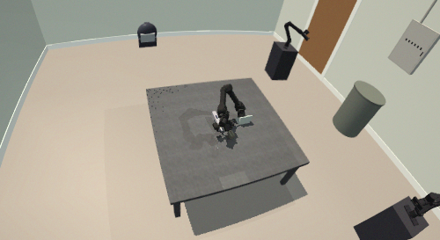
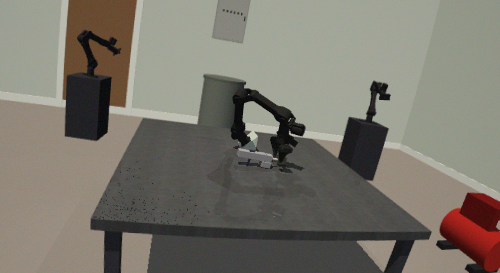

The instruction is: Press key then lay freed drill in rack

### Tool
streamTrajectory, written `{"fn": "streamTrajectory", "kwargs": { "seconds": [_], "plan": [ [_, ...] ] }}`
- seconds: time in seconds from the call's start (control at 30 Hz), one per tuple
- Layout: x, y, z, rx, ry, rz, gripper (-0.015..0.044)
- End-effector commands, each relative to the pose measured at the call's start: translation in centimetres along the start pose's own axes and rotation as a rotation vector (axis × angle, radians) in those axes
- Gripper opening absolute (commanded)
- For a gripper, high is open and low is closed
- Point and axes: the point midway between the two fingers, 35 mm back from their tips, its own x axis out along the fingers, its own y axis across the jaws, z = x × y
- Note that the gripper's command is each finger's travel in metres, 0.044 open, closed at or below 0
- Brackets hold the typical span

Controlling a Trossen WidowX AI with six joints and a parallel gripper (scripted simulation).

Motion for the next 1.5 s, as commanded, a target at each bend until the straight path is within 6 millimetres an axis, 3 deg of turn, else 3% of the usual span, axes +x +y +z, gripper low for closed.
{"fn": "streamTrajectory", "kwargs": {
  "seconds": [0.0, 0.67, 1.17, 1.47],
  "plan": [
    [0.6, 0.0, -0.2, -0.003, 0.003, -0.002, 0.044],
    [3.6, 0.1, -1.2, -0.003, 0.006, -0.002, 0.044],
    [3.2, 0.0, -1.0, 0.001, 0.003, 0.0, 0.0046],
    [3.3, 0.0, -0.9, -0.001, 0.004, -0.001, 0.0]
  ]
}}
